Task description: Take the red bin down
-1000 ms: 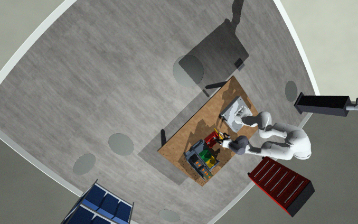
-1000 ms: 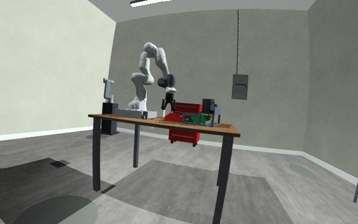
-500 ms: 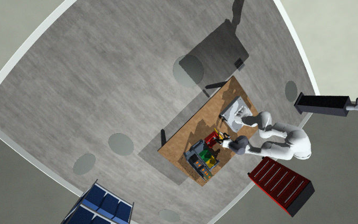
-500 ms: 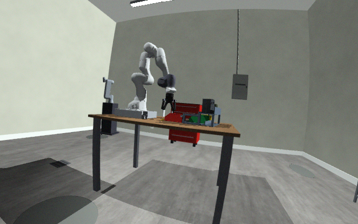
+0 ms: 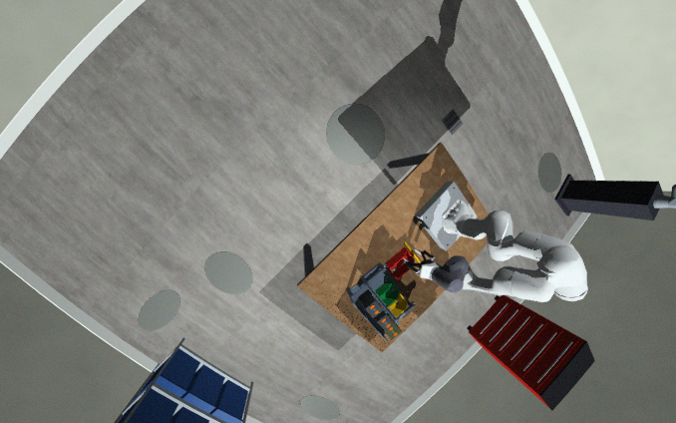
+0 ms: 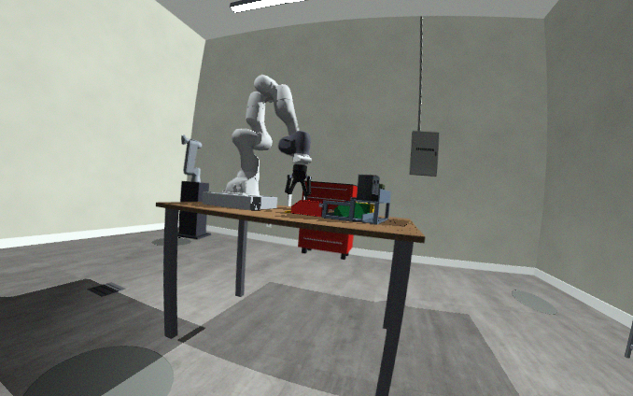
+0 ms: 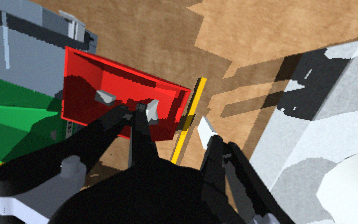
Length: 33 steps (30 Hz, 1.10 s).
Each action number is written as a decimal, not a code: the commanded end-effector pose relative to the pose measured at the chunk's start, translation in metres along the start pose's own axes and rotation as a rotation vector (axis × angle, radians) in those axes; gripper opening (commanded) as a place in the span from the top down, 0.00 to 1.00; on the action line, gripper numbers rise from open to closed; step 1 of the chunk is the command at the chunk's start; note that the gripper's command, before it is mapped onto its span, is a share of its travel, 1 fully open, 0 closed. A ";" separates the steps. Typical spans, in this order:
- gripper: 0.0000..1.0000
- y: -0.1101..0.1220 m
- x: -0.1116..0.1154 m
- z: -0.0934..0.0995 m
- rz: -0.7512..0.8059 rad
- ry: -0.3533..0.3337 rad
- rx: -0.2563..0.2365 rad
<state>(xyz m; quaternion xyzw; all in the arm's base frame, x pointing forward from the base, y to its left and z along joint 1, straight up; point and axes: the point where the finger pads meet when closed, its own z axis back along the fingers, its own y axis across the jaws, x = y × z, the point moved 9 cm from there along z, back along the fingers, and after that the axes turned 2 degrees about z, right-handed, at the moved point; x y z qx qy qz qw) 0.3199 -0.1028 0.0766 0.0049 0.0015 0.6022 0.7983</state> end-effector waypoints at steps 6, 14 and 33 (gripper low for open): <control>0.43 0.000 0.000 0.000 0.000 0.000 0.000; 0.43 0.000 0.000 0.016 -0.005 0.000 -0.002; 0.43 0.000 0.000 0.085 -0.016 0.001 -0.007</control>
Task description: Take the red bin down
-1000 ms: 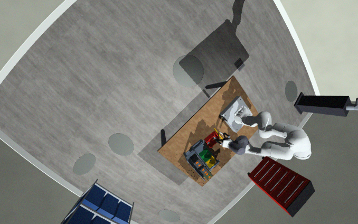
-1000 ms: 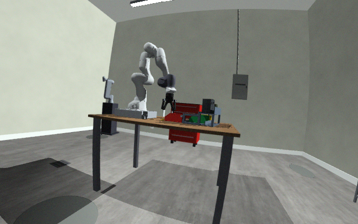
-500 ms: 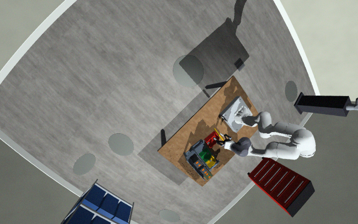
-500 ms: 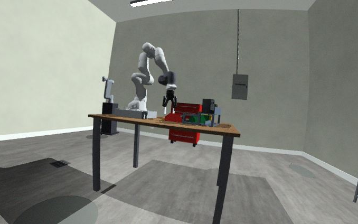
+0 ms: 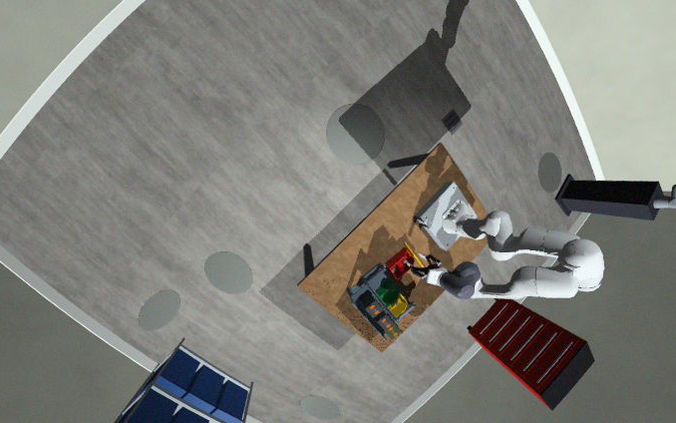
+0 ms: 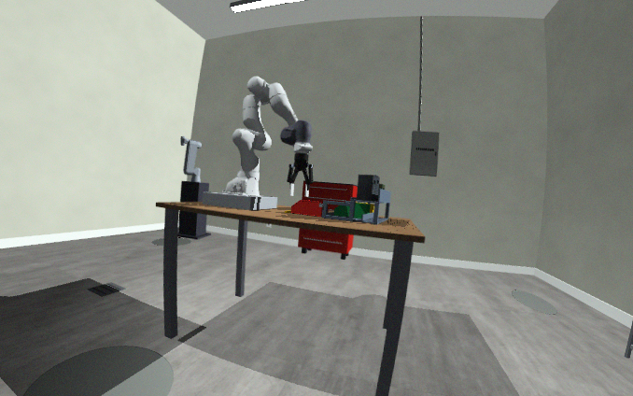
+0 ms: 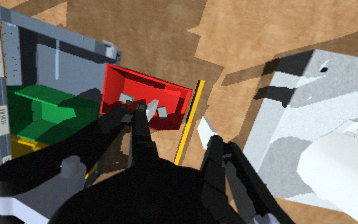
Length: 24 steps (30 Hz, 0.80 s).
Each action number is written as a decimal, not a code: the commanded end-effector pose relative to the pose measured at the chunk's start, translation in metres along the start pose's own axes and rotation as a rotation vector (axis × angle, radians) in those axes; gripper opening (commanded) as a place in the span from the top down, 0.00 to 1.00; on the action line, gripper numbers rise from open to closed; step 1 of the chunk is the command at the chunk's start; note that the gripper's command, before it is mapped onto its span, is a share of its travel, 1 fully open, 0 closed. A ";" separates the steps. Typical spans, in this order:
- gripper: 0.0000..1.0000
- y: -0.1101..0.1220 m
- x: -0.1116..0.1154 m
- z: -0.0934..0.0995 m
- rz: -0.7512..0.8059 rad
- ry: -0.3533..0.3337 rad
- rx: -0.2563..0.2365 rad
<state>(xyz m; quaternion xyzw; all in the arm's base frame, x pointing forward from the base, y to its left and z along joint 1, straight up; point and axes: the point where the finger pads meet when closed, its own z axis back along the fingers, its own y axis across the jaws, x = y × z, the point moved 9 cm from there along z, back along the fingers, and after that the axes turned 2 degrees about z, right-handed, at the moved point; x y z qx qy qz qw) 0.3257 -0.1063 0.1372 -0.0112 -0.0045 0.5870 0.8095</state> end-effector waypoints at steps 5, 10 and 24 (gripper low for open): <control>0.43 0.006 0.001 0.035 0.026 -0.009 0.029; 0.43 0.006 0.001 0.035 0.026 -0.009 0.029; 0.43 0.010 0.002 0.046 0.026 -0.009 0.029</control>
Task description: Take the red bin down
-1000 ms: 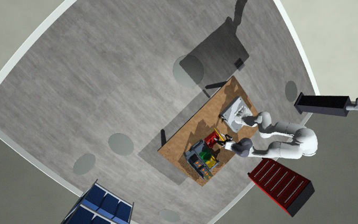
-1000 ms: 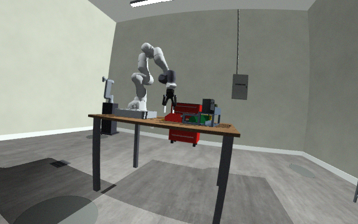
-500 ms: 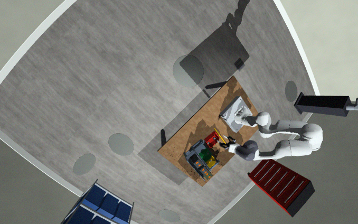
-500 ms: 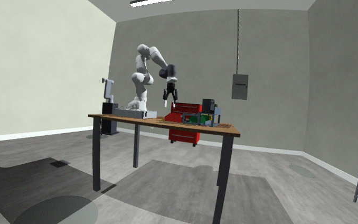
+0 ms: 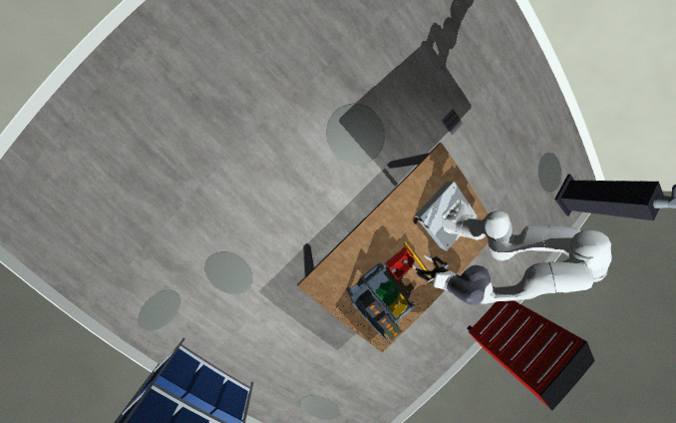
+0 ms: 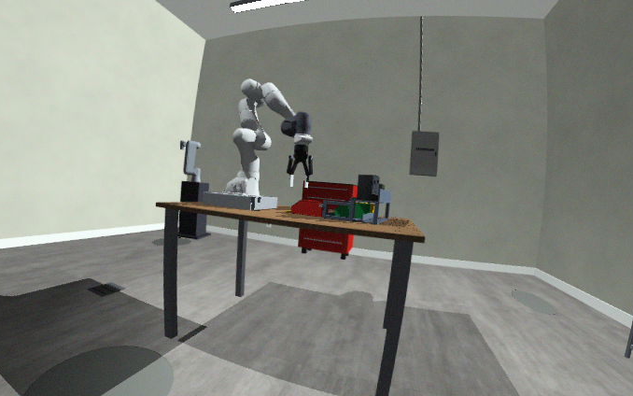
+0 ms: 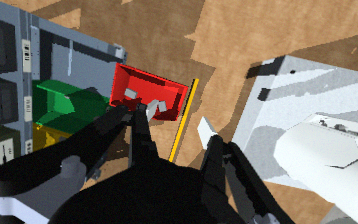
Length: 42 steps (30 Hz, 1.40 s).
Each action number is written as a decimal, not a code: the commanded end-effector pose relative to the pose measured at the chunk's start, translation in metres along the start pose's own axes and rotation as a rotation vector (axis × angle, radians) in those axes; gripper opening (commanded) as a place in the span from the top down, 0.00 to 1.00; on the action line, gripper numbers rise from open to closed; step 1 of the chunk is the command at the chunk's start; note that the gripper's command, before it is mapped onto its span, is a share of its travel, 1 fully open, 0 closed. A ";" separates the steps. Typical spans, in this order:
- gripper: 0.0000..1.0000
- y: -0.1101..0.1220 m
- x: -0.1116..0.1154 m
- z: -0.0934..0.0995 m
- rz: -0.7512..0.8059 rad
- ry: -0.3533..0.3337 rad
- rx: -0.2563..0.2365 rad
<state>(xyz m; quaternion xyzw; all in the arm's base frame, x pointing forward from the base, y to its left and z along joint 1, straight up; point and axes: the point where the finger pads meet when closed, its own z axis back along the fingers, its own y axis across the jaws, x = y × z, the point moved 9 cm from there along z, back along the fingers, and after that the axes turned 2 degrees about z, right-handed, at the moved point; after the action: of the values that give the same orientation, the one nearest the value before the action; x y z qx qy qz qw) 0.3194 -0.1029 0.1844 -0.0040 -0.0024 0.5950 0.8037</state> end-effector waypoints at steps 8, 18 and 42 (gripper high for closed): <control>0.43 0.003 0.001 -0.004 0.003 -0.003 0.011; 0.43 0.003 0.001 -0.010 0.007 -0.004 0.015; 0.43 0.001 0.001 -0.015 0.006 -0.005 0.016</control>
<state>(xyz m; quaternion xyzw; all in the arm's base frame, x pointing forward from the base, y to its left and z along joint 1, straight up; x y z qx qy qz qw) 0.3175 -0.1013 0.1702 0.0050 0.0006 0.5971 0.8022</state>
